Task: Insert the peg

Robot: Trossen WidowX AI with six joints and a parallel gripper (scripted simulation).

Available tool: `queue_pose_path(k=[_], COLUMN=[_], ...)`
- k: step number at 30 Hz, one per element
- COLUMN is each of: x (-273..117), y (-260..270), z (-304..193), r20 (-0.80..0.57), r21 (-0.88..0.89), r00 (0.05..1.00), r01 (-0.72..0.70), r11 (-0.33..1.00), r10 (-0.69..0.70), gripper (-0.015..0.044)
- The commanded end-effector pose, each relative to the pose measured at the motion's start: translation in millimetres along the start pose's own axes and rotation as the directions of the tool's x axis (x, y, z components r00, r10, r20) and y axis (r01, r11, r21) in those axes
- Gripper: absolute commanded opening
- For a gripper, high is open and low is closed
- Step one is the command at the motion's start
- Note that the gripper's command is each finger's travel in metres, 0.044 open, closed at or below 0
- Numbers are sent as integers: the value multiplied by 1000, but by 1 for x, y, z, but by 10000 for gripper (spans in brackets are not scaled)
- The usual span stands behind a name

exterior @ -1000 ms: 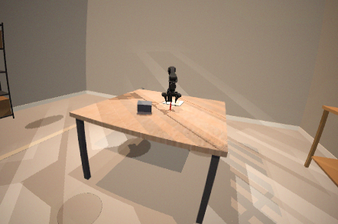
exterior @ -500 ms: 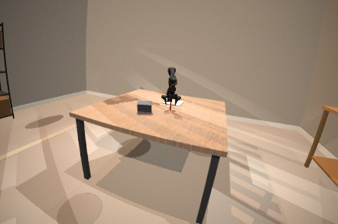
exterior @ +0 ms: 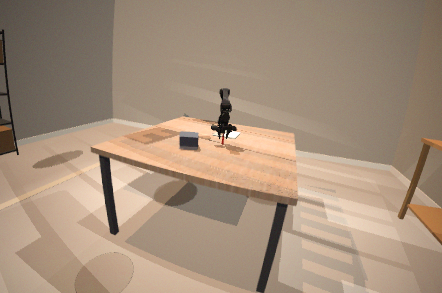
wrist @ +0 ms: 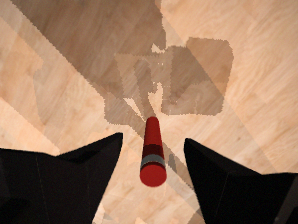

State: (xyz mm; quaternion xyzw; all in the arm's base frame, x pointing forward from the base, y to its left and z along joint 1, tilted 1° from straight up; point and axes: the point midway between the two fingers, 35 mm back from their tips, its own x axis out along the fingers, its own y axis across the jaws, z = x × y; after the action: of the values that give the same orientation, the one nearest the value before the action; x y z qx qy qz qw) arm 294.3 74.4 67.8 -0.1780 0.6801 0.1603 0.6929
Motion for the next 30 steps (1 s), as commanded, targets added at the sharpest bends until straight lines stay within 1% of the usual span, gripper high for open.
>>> queue_pose_path(k=[1, 5, 12, 18, 30], x=[-1, -1, -1, -9, -51], y=[0, 0, 0, 0, -1], z=[0, 0, 0, 1, 3], r20=[1, 1, 1, 1, 1], r21=[0, 0, 0, 0, 2], r00=[1000, 1000, 1000, 1000, 1000], r01=[-1, -1, -1, -1, -3], r11=[1000, 1000, 1000, 1000, 1000], r10=[1, 1, 1, 1, 3], gripper=[151, 46, 0, 0, 0])
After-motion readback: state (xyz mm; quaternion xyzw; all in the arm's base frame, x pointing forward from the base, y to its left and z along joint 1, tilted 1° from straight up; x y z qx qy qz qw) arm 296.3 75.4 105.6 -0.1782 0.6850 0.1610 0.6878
